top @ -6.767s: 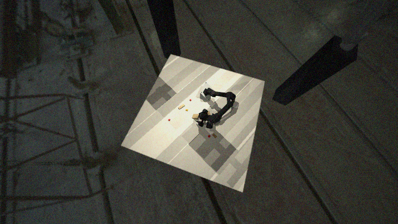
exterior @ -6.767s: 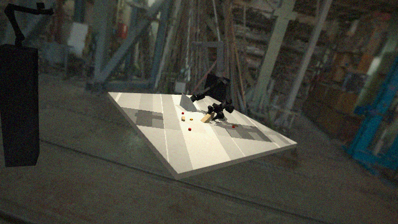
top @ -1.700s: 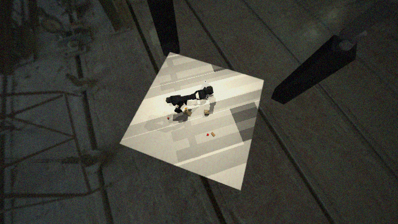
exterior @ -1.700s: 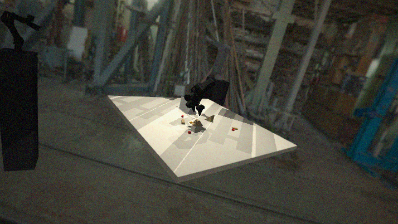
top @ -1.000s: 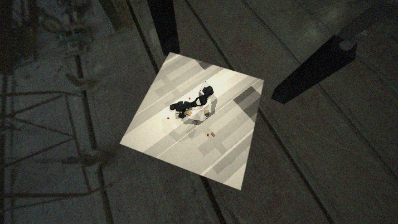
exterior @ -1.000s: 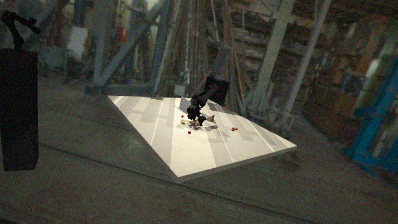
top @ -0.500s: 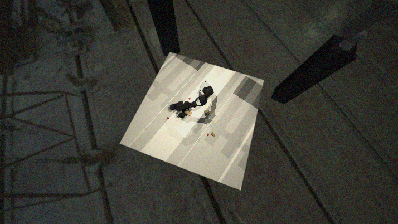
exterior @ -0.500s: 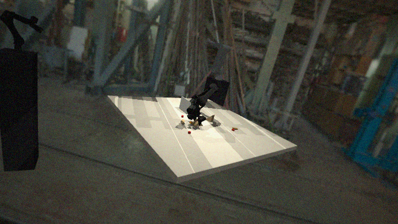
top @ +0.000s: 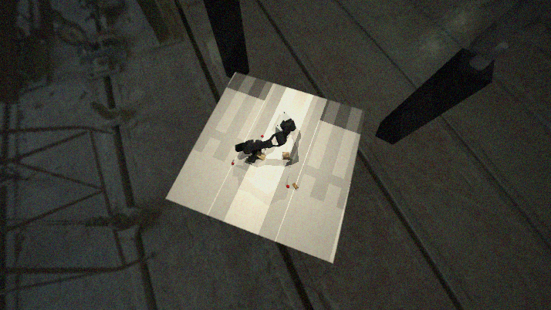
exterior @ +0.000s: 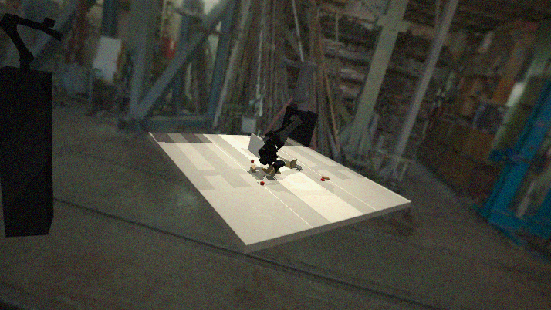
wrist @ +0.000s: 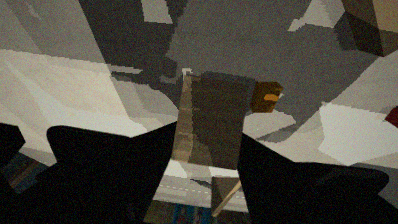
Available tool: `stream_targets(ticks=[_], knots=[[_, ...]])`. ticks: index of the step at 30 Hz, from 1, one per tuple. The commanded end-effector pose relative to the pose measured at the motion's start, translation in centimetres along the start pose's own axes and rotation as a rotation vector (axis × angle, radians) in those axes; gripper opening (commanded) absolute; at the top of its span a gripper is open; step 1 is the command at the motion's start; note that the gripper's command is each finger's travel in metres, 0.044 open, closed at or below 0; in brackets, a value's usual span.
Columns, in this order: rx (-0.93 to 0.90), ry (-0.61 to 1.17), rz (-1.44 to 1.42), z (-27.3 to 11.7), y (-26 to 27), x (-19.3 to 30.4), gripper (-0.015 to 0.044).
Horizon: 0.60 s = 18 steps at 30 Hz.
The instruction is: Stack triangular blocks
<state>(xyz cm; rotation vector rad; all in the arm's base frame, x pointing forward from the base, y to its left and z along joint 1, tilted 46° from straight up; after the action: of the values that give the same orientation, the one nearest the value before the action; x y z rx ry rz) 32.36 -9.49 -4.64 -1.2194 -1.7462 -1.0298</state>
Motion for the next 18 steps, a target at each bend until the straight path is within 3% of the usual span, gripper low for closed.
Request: stream_targets(ticks=[1,18], knots=[[-0.008,-0.014,0.001,-1.6,0.2,0.6,0.0],[-0.043,-0.053,0.053,-8.9,-0.1,4.2,0.0]])
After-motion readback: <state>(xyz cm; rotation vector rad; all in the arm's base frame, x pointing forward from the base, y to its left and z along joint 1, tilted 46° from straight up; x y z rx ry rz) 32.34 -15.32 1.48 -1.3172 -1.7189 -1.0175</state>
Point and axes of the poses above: the point midway between the two fingers, 35 mm back from their tips, its own z axis out along the fingers, its own y axis across the jaws, x = y × z, the point moved 10 cm from there along -z, back along the fingers, and after that the axes turned 7 degrees about -z, right-handed, at the moved point
